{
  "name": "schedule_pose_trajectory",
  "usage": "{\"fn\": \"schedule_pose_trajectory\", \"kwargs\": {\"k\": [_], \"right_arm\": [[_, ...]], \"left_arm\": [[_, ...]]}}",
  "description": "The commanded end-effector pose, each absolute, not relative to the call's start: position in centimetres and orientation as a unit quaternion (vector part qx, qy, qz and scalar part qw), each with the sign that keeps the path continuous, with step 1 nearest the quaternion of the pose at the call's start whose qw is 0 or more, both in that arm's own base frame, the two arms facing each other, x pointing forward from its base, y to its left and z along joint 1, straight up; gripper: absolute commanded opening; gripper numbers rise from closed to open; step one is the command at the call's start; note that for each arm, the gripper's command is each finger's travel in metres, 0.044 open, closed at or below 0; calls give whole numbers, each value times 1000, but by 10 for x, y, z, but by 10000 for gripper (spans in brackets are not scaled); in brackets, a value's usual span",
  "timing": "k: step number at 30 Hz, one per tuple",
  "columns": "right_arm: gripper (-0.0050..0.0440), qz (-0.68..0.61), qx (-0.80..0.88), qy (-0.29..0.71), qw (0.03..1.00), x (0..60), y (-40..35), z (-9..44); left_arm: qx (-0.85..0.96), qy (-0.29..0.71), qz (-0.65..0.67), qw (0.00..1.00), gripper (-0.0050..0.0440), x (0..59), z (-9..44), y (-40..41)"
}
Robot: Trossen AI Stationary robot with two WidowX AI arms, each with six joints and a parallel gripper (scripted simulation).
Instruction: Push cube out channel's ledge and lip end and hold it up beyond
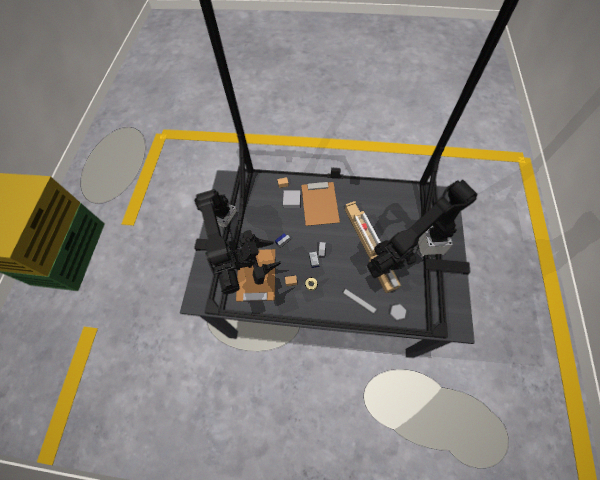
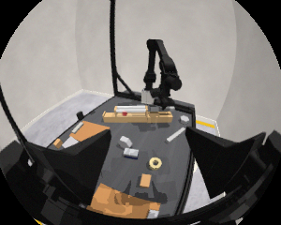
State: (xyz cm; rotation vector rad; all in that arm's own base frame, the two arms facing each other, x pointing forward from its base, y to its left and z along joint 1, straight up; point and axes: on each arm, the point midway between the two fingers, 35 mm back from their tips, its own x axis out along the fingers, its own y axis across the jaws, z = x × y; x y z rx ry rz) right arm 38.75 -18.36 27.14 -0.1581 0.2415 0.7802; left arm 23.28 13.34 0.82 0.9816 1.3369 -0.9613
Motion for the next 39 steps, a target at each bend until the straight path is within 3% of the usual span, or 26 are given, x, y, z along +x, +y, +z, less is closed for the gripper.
{"fn": "schedule_pose_trajectory", "kwargs": {"k": [1,39], "right_arm": [[400,379,-76,117,915,387,-184,272],[400,379,-76,117,915,387,-184,272]], "left_arm": [[416,572,-416,572,40,230,-1,132],[416,572,-416,572,40,234,-26,113]]}}
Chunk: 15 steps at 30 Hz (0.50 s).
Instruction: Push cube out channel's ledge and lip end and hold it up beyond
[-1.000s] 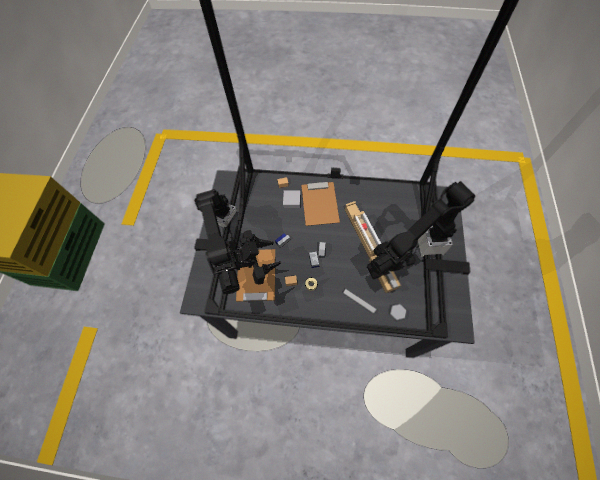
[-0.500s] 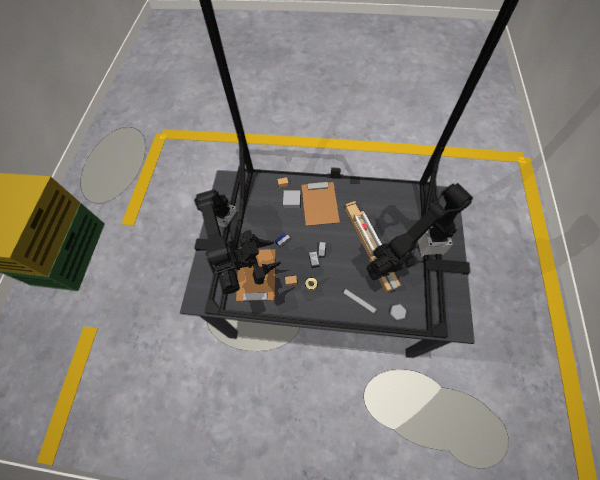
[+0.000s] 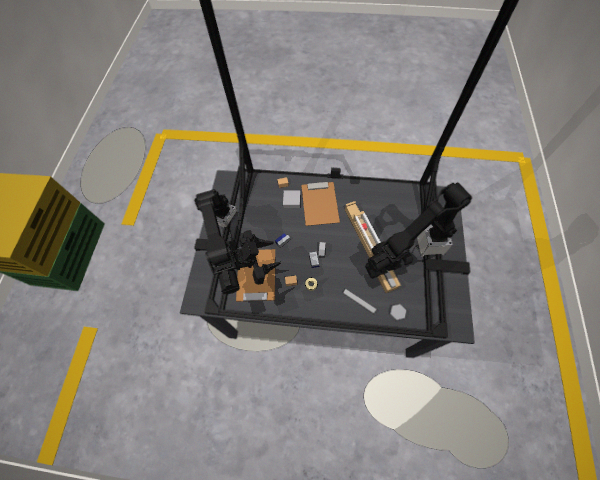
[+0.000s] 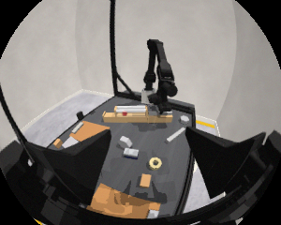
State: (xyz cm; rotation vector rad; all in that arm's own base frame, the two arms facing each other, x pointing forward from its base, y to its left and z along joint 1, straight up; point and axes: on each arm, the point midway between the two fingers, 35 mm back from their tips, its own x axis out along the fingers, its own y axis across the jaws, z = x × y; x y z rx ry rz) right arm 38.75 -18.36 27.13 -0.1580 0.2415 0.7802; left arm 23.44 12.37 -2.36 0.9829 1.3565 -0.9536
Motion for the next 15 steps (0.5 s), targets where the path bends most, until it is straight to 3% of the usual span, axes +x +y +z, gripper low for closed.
{"fn": "schedule_pose_trajectory", "kwargs": {"k": [1,15], "right_arm": [[400,379,-76,117,915,387,-184,272],[400,379,-76,117,915,387,-184,272]], "left_arm": [[416,572,-416,572,40,234,-26,112],[416,572,-416,572,40,234,-26,114]]}}
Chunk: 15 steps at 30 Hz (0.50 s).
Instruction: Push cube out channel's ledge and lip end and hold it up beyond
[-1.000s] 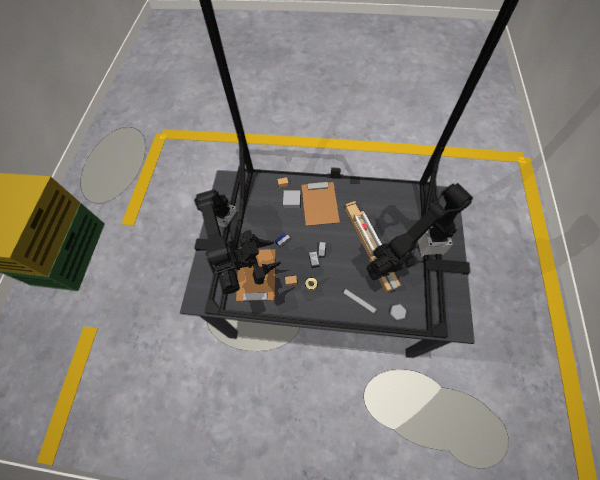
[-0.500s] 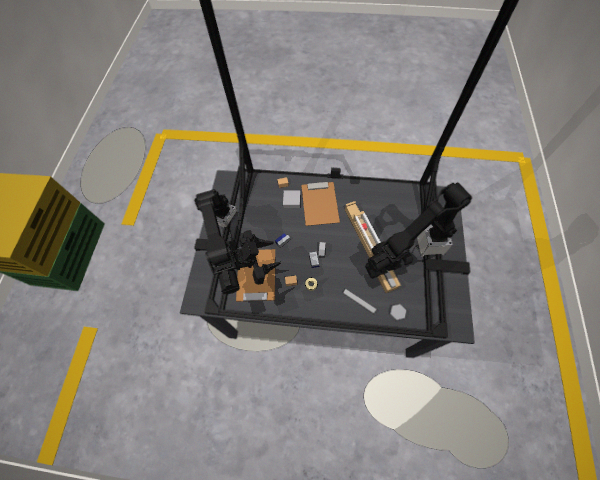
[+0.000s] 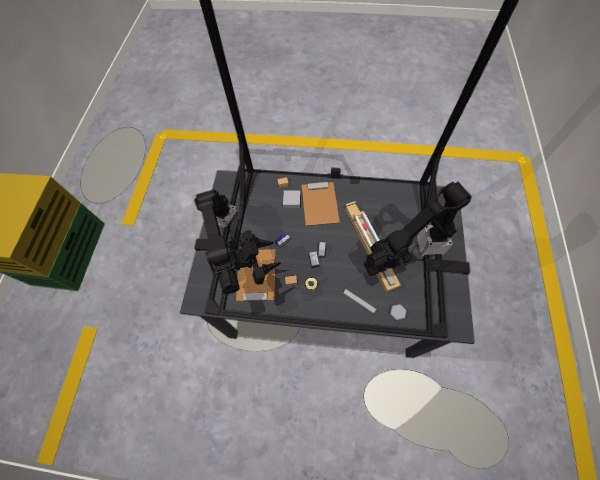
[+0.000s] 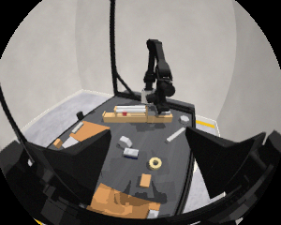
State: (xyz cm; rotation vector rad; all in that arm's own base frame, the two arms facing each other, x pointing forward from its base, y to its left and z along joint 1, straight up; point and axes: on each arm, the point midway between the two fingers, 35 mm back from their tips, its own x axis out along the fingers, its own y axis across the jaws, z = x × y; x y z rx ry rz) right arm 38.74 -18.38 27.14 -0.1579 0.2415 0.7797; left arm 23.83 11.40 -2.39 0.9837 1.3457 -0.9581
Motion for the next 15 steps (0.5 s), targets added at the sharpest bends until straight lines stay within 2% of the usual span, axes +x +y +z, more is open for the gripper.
{"fn": "schedule_pose_trajectory", "kwargs": {"k": [1,15], "right_arm": [[400,379,-76,117,915,387,-184,272],[400,379,-76,117,915,387,-184,272]], "left_arm": [[416,572,-416,572,40,234,-26,114],[416,572,-416,572,40,238,-26,101]]}}
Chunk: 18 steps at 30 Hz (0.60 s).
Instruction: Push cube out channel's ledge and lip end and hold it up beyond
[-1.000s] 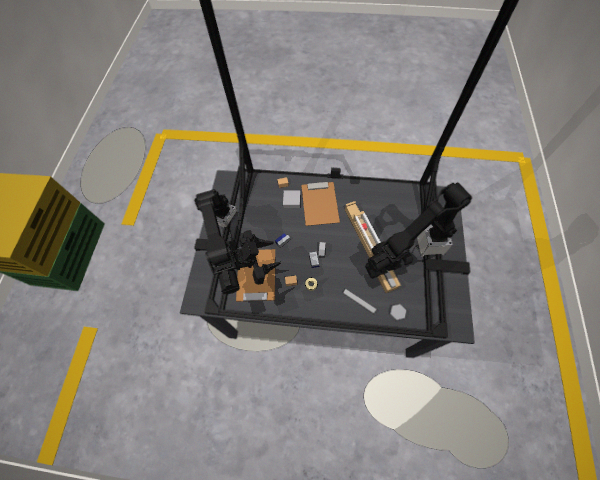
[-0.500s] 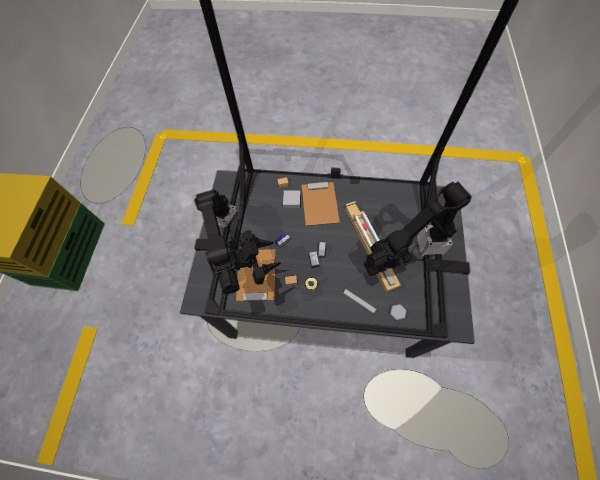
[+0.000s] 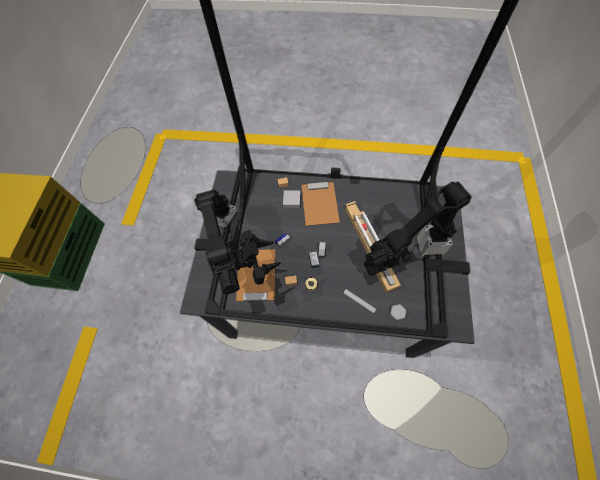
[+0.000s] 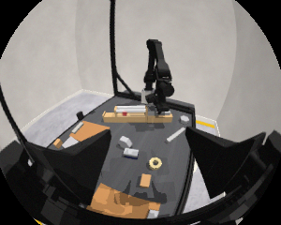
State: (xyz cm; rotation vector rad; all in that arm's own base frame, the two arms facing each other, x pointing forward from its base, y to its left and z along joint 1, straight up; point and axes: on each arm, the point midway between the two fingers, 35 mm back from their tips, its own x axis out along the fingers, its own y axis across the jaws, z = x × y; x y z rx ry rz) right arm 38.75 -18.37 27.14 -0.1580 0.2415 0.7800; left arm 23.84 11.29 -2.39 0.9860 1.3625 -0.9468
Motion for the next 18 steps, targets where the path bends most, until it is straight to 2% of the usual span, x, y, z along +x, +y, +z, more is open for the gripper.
{"fn": "schedule_pose_trajectory", "kwargs": {"k": [1,18], "right_arm": [[400,379,-76,117,915,387,-184,272],[400,379,-76,117,915,387,-184,272]], "left_arm": [[416,572,-416,572,40,238,-26,101],[416,572,-416,572,40,238,-26,101]]}}
